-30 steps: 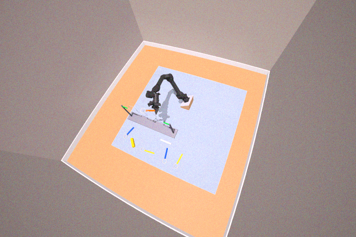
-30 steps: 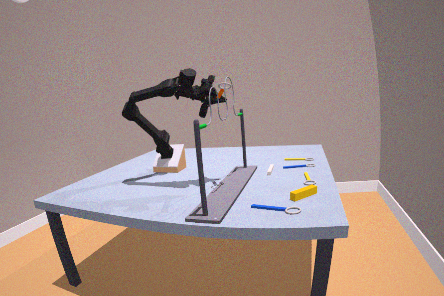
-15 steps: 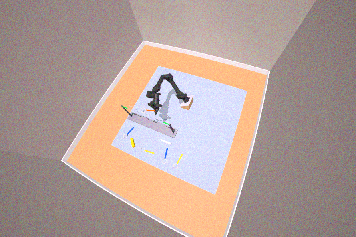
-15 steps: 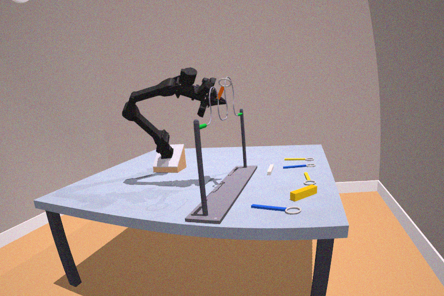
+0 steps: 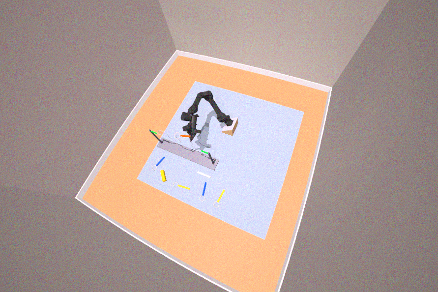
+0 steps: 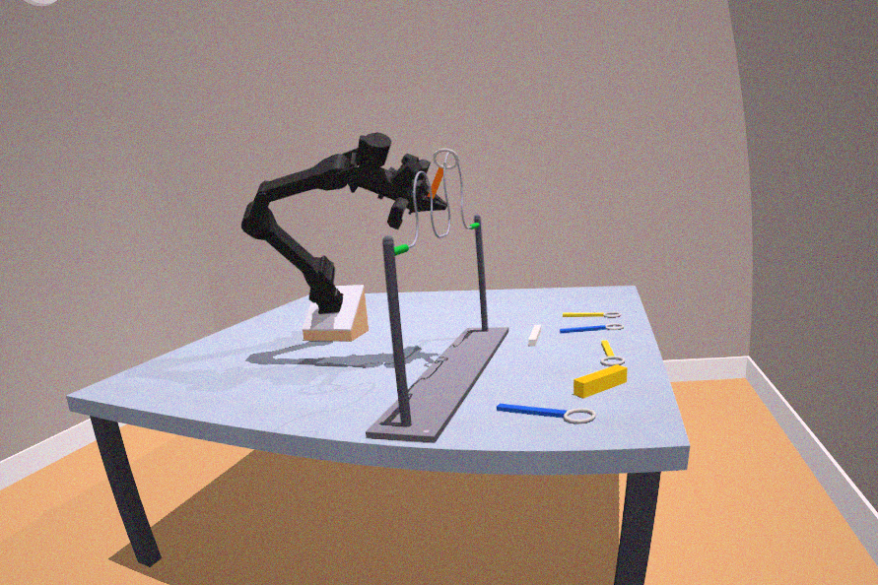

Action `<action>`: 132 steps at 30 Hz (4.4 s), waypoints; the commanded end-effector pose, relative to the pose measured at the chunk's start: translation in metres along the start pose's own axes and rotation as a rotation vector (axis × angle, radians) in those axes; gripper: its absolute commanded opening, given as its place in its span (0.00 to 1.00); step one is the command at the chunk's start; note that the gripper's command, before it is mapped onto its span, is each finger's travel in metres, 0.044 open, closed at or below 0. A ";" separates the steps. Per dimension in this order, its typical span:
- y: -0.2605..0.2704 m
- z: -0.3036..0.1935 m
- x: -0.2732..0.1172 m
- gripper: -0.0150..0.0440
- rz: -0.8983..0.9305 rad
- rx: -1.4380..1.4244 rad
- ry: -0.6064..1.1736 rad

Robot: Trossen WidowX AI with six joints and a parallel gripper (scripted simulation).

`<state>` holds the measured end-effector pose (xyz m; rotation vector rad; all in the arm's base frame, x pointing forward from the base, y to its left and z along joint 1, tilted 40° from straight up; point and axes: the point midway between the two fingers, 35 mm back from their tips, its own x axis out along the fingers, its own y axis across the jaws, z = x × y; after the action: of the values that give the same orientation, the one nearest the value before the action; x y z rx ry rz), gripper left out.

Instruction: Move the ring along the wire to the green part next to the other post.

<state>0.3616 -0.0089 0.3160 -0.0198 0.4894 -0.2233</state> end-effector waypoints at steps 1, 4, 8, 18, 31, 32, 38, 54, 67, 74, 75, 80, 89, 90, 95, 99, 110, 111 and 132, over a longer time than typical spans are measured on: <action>-0.001 0.001 0.000 0.00 -0.024 -0.048 -0.009; -0.003 0.001 0.000 0.00 -0.045 -0.086 -0.014; -0.005 0.001 0.001 0.00 -0.072 -0.135 -0.021; -0.011 0.002 0.001 0.00 -0.141 -0.259 -0.036; -0.018 0.004 0.000 0.00 -0.230 -0.420 -0.057; -0.018 0.005 0.000 0.00 -0.237 -0.432 -0.059; -0.021 0.006 0.000 0.00 -0.278 -0.506 -0.069; -0.028 0.011 -0.002 0.00 -0.387 -0.705 -0.095; -0.033 0.016 -0.004 0.00 -0.476 -0.866 -0.116; -0.036 0.019 -0.005 0.00 -0.524 -0.953 -0.127; -0.036 0.020 -0.006 0.00 -0.531 -0.965 -0.128; -0.037 0.022 -0.007 0.00 -0.565 -1.027 -0.137; -0.039 0.026 -0.009 0.00 -0.621 -1.131 -0.150; -0.039 0.026 -0.009 0.00 -0.628 -1.143 -0.152; -0.040 0.029 -0.010 0.00 -0.662 -1.205 -0.160; -0.041 0.031 -0.011 0.00 -0.690 -1.255 -0.166; -0.041 0.036 -0.014 0.00 -0.765 -1.391 -0.183; -0.041 0.037 -0.014 0.00 -0.771 -1.403 -0.185; -0.040 0.047 -0.020 0.00 -0.915 -1.663 -0.218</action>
<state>0.3575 -0.0464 0.3679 -1.8612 0.3108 -0.6346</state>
